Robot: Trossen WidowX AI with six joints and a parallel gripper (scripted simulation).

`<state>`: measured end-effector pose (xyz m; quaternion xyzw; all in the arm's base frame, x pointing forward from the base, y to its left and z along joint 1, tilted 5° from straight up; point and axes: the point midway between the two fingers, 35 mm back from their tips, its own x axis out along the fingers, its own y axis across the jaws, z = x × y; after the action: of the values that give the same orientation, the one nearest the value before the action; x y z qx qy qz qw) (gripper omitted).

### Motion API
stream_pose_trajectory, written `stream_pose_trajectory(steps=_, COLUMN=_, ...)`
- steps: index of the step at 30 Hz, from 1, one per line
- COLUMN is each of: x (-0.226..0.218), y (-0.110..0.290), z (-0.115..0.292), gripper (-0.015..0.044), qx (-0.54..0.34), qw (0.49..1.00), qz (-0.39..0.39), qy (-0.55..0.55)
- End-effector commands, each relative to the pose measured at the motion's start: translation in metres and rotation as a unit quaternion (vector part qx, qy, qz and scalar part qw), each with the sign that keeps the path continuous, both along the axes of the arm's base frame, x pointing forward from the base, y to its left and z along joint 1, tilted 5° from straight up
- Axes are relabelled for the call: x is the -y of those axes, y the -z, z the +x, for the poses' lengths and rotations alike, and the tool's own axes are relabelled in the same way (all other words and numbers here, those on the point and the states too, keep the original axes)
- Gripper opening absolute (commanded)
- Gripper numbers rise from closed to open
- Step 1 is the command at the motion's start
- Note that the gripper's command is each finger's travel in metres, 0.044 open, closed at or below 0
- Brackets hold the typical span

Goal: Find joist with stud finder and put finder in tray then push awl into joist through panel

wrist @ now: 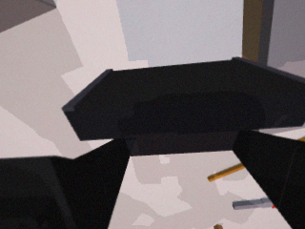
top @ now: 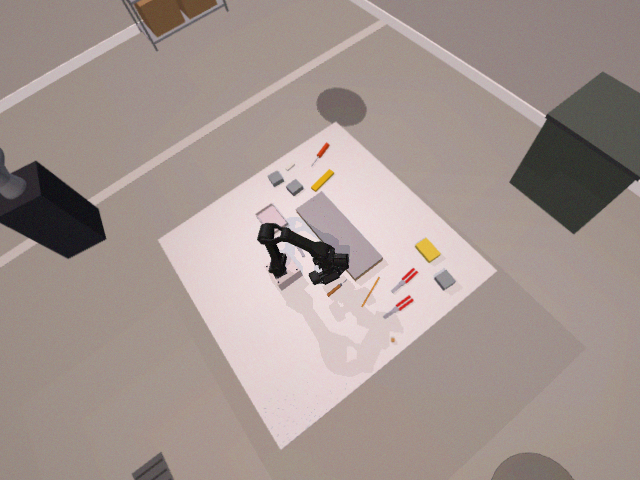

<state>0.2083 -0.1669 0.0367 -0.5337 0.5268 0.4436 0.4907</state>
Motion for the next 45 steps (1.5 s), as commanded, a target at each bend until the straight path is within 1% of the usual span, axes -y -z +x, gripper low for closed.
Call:
stream_pose_trajectory(steps=1, x=-0.0013, y=0.0003, z=-0.0008, gripper=0.0, qx=0.0, qw=1.0, qz=-0.018, qy=0.002)
stream_pose_trajectory(steps=45, x=-0.0092, y=0.0041, z=-0.0002, gripper=0.0, qx=-0.008, qw=0.987, qz=-0.162, qy=0.012)
